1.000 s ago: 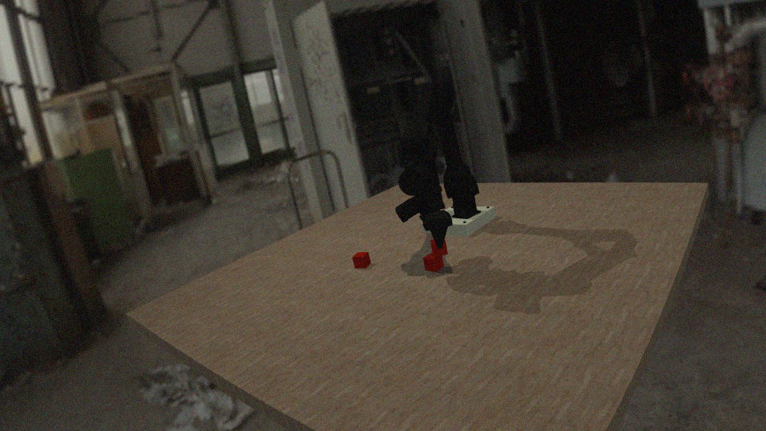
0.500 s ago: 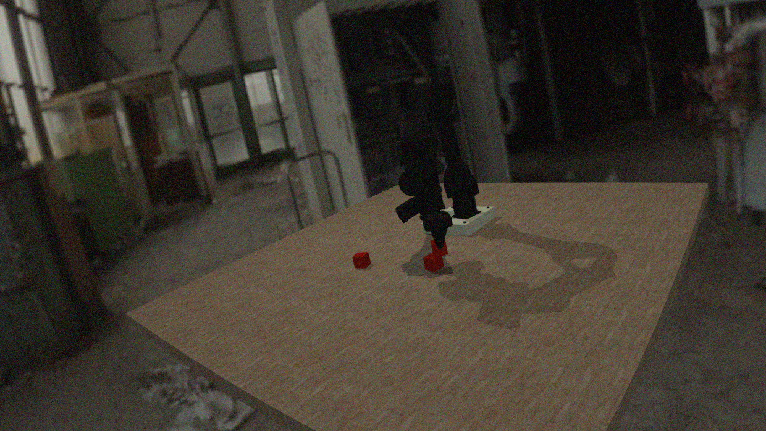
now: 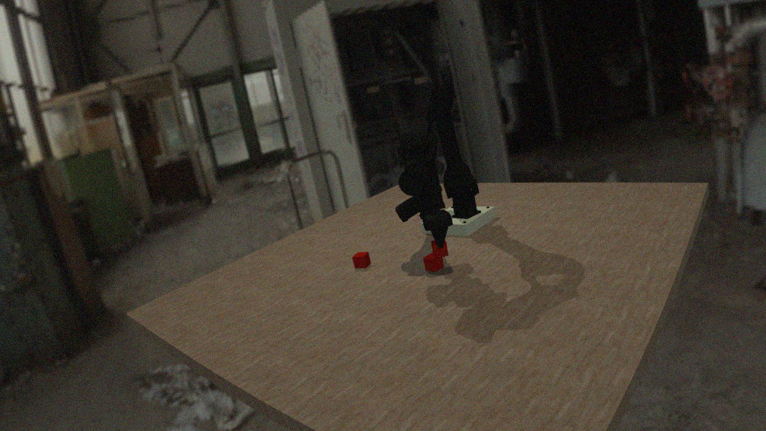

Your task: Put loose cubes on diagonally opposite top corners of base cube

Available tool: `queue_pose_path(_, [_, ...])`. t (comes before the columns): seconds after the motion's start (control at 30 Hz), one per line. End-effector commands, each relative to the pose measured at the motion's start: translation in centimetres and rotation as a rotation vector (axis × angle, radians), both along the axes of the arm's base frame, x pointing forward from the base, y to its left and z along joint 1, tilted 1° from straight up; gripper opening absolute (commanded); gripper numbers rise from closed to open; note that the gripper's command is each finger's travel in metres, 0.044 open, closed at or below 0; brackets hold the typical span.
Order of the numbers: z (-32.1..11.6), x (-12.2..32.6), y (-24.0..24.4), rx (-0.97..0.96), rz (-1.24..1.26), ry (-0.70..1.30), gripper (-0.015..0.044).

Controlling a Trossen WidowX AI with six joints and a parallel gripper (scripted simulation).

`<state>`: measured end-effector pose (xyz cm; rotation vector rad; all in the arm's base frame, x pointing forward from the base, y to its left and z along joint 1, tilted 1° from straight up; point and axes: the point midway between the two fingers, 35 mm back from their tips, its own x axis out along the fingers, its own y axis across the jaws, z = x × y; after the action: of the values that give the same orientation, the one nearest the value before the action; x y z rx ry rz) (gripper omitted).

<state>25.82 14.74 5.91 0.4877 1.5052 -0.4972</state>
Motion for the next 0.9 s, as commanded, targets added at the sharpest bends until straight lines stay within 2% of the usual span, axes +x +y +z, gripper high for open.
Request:
queue_pose_path(0.0, [0.8,0.1,0.1,0.005,0.0,-0.009,0.0205])
queue_pose_path(0.87, [2.9,0.1,0.1,0.005,0.0,-0.009,0.0205])
